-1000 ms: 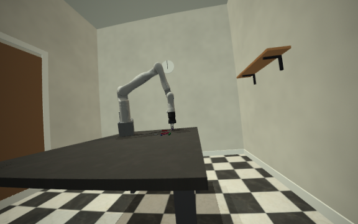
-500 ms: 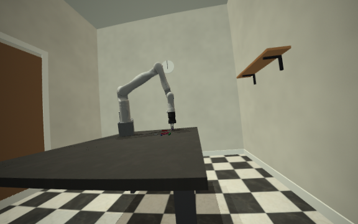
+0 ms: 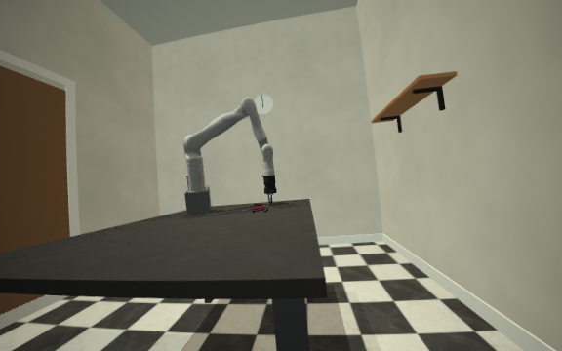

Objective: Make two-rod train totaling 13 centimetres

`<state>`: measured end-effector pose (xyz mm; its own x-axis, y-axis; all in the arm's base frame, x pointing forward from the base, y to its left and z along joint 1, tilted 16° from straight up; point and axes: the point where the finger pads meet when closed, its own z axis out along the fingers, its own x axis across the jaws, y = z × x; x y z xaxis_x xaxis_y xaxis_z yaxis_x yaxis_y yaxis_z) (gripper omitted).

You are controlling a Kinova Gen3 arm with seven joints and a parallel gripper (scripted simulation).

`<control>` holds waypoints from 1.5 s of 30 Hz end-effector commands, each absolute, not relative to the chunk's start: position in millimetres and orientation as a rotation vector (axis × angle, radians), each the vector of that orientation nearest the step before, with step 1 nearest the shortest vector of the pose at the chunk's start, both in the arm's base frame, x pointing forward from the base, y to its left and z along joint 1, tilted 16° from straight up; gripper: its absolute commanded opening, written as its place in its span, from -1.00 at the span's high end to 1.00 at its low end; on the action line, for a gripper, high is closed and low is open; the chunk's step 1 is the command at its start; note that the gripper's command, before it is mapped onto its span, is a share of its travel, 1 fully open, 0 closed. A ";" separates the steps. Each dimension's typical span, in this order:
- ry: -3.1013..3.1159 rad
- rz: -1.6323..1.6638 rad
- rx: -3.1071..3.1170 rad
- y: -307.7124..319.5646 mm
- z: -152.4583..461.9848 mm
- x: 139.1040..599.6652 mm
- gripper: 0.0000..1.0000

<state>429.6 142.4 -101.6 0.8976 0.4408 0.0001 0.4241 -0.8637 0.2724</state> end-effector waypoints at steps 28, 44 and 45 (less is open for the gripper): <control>0.650 0.093 2.798 143.0 -100.9 431.0 0.52; 0.650 0.093 2.798 141.8 -105.6 431.5 0.52; 0.650 0.093 2.798 141.6 -106.5 431.7 0.52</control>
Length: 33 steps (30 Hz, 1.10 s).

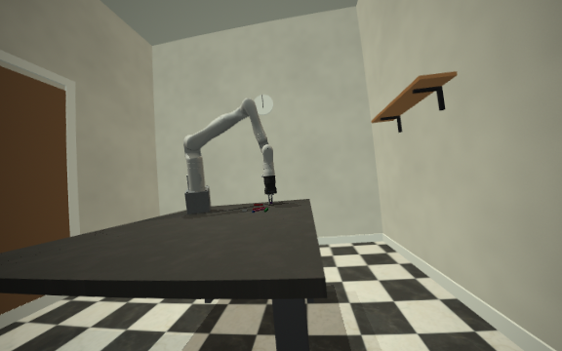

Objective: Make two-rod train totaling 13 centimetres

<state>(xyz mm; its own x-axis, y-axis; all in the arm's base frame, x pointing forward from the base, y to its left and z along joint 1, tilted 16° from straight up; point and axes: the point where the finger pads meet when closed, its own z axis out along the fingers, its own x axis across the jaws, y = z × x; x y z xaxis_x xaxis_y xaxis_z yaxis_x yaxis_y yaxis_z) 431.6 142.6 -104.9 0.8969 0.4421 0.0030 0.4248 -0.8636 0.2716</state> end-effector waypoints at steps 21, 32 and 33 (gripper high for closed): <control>0.650 0.093 2.798 140.1 -112.2 432.4 0.52; 0.650 0.093 2.798 140.1 -112.2 432.4 0.52; 0.650 0.093 2.798 140.1 -112.2 432.4 0.52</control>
